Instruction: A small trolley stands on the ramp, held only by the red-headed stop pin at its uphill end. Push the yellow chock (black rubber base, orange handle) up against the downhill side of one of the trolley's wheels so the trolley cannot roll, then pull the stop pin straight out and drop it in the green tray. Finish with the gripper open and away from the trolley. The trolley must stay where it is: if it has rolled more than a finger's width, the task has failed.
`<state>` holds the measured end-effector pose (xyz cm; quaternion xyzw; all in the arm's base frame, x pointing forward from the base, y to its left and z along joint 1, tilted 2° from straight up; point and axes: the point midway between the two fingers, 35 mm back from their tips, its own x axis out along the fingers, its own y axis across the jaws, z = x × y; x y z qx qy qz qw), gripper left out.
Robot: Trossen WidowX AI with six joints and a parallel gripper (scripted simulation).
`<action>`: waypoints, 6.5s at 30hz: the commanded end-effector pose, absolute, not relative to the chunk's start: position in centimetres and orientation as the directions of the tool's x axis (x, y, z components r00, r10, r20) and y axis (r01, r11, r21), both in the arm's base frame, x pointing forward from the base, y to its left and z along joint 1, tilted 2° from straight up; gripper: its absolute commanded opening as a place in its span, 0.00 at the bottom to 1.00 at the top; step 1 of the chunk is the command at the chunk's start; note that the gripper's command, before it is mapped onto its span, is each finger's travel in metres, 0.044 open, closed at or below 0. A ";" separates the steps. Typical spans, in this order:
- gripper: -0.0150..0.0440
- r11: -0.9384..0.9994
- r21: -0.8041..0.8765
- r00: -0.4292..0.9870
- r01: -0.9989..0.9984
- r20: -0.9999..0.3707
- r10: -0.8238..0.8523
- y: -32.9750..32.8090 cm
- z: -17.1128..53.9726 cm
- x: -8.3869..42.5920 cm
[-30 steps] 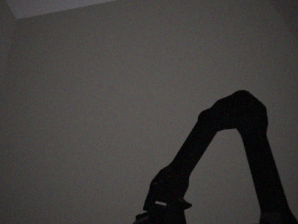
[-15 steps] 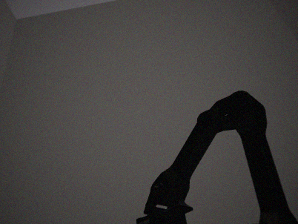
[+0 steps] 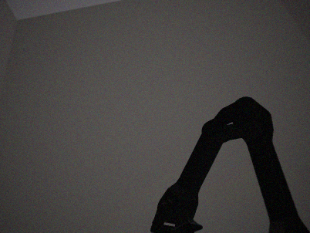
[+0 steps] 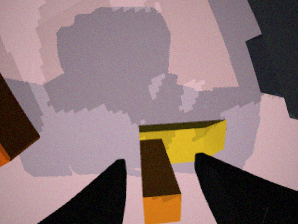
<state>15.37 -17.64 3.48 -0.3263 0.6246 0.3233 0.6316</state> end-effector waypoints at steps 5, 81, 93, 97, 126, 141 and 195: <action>0.58 0.581 0.003 0.001 -0.814 -1.000 0.006 -17.4 2.8 15.1; 0.25 0.763 0.004 0.002 -0.646 -1.000 0.006 -17.5 17.7 15.1; 0.25 0.958 0.005 0.003 -0.287 -1.000 0.006 -17.5 17.7 15.1; 0.25 0.988 0.006 0.003 -0.154 -1.000 0.006 -17.5 17.7 15.1; 0.25 0.978 0.011 0.006 0.207 -1.000 0.010 -13.7 17.7 17.3; 0.25 0.978 0.017 0.009 0.208 -1.000 0.015 -9.0 17.6 20.1; 0.25 0.978 0.019 0.013 0.208 -1.000 0.017 8.2 16.4 27.8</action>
